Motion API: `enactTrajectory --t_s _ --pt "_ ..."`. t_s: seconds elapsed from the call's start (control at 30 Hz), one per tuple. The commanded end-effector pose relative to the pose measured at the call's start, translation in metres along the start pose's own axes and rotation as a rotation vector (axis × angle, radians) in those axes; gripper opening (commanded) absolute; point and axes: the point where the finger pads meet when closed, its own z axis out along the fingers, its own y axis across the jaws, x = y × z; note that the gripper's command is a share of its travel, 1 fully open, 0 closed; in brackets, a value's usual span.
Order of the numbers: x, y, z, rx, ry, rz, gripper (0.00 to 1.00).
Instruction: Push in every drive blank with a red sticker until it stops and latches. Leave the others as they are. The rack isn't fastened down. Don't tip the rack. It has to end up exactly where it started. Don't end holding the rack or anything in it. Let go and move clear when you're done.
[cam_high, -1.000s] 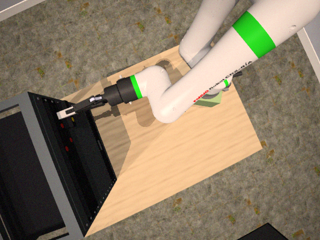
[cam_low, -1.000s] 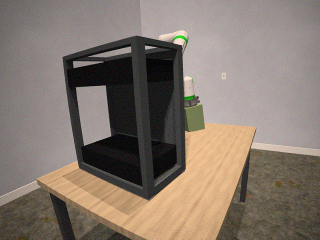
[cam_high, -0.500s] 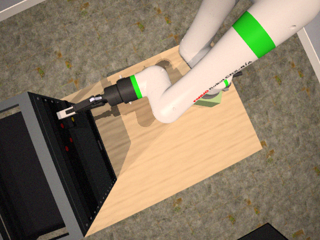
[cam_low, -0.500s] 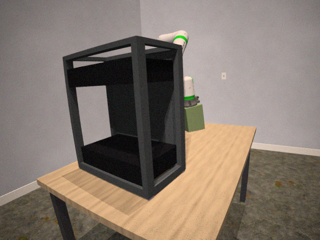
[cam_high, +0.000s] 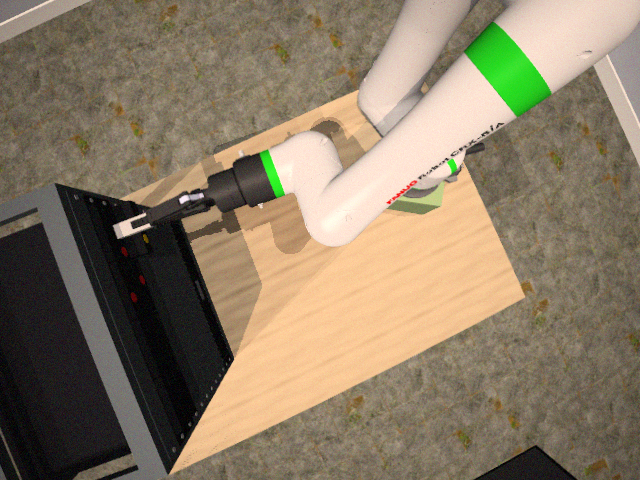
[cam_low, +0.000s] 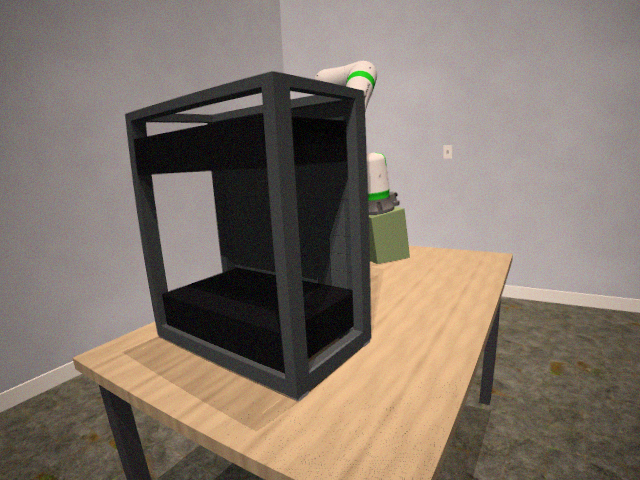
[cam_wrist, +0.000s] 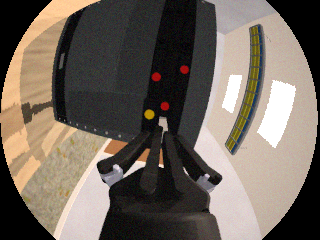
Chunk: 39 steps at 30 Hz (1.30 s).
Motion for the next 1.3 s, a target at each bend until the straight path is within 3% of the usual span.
enactTrajectory --t_s 0.0,0.43,0.87,1.27 --pt "0.0 0.001 0.0 -0.001 0.0 0.0 0.0" --pt "0.0 0.001 -0.013 -0.001 0.0 0.0 0.0" --pt "0.0 0.001 -0.078 -0.001 0.0 0.0 0.0" --pt "0.0 0.001 -0.082 -0.001 0.0 0.0 0.0"
